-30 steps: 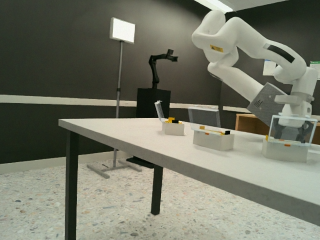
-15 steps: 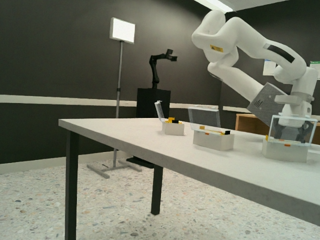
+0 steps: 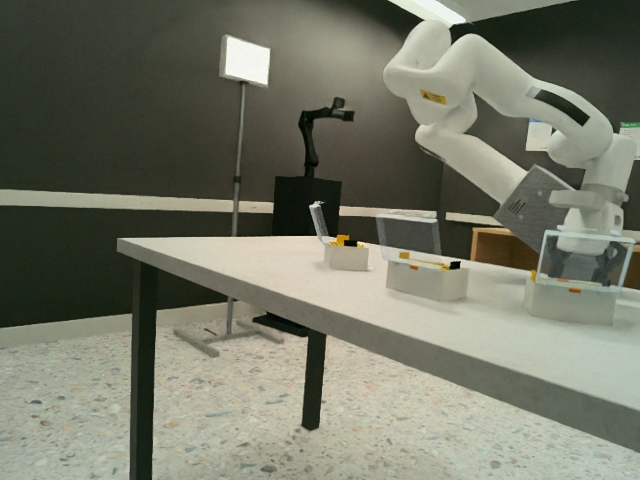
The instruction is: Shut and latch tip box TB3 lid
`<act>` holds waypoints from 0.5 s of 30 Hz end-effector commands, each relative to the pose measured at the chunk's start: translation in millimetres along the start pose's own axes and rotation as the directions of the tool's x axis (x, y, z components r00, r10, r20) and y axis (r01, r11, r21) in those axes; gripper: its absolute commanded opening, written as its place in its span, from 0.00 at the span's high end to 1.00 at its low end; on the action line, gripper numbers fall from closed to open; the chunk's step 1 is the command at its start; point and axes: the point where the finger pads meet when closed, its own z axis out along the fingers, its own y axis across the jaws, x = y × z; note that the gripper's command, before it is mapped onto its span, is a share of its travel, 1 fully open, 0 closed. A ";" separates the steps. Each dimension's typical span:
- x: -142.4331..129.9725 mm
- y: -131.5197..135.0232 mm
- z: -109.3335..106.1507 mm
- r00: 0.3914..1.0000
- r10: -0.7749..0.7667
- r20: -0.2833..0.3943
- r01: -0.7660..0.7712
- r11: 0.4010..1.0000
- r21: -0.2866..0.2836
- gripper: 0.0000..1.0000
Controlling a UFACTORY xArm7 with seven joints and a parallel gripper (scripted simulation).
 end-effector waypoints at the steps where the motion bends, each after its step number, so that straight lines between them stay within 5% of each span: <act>1: 0.1 -1.5 -1.7 1.000 0.001 0.001 -0.001 1.000 0.004 0.00; 15: 16.9 -1.4 -64.5 1.000 0.001 0.001 -0.001 1.000 0.004 0.00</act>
